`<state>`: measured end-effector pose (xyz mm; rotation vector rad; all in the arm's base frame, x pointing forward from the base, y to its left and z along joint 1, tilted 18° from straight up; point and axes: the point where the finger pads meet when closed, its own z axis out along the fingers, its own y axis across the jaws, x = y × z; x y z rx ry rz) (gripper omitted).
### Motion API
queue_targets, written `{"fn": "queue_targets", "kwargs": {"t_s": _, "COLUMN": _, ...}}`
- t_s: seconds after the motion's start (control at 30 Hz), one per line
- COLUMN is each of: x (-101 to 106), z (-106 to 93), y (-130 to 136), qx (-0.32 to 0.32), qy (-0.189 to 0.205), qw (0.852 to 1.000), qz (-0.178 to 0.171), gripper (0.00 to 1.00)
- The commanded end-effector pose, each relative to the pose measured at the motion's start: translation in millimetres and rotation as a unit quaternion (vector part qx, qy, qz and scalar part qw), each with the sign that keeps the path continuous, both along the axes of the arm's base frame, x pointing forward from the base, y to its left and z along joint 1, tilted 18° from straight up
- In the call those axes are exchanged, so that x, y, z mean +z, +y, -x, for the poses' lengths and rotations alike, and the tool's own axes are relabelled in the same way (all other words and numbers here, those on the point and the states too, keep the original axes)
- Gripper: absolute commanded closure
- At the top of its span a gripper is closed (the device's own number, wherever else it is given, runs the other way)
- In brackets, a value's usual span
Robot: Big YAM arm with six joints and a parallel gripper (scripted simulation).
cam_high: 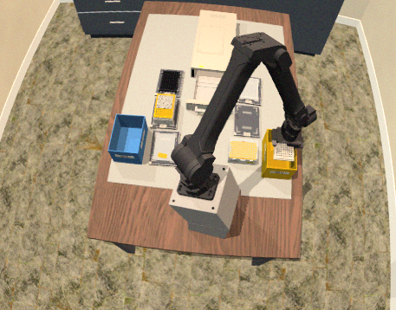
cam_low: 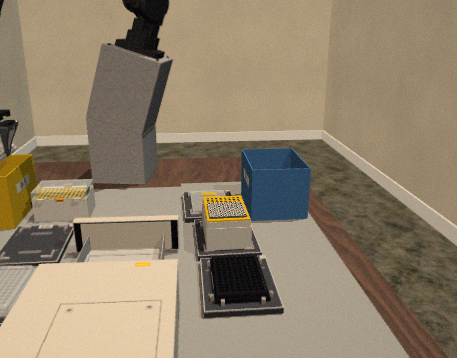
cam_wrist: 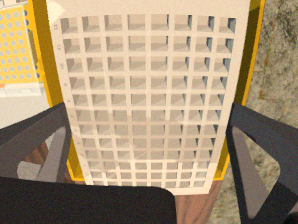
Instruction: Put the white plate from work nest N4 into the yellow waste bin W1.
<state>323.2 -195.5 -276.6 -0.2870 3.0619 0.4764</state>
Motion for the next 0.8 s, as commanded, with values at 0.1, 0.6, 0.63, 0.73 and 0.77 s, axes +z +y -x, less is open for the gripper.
{"fn": "queue_targets", "kwargs": {"t_s": 0.1, "x": -6.9, "z": 4.2, "y": 3.1, "qx": 0.005, "qy": 0.004, "qw": 1.000, "qz": -0.002, "gripper": 1.00}}
{"fn": "queue_targets", "kwargs": {"t_s": 0.6, "x": -16.9, "z": -10.9, "y": 0.8, "qx": 0.003, "qy": -0.007, "qw": 1.000, "qz": 0.007, "gripper": 1.00}}
{"fn": "queue_targets", "kwargs": {"t_s": 0.63, "x": -18.2, "z": -10.9, "y": 1.3, "qx": 0.002, "qy": -0.006, "qw": 1.000, "qz": 0.007, "gripper": 1.00}}
{"fn": "queue_targets", "kwargs": {"t_s": 0.73, "x": -22.0, "z": -10.7, "y": 2.8, "qx": 0.002, "qy": -0.006, "qw": 1.000, "qz": 0.006, "gripper": 1.00}}
{"fn": "queue_targets", "kwargs": {"t_s": 0.77, "x": -23.3, "z": -10.6, "y": 3.3, "qx": 0.002, "qy": -0.006, "qw": 1.000, "qz": 0.006, "gripper": 1.00}}
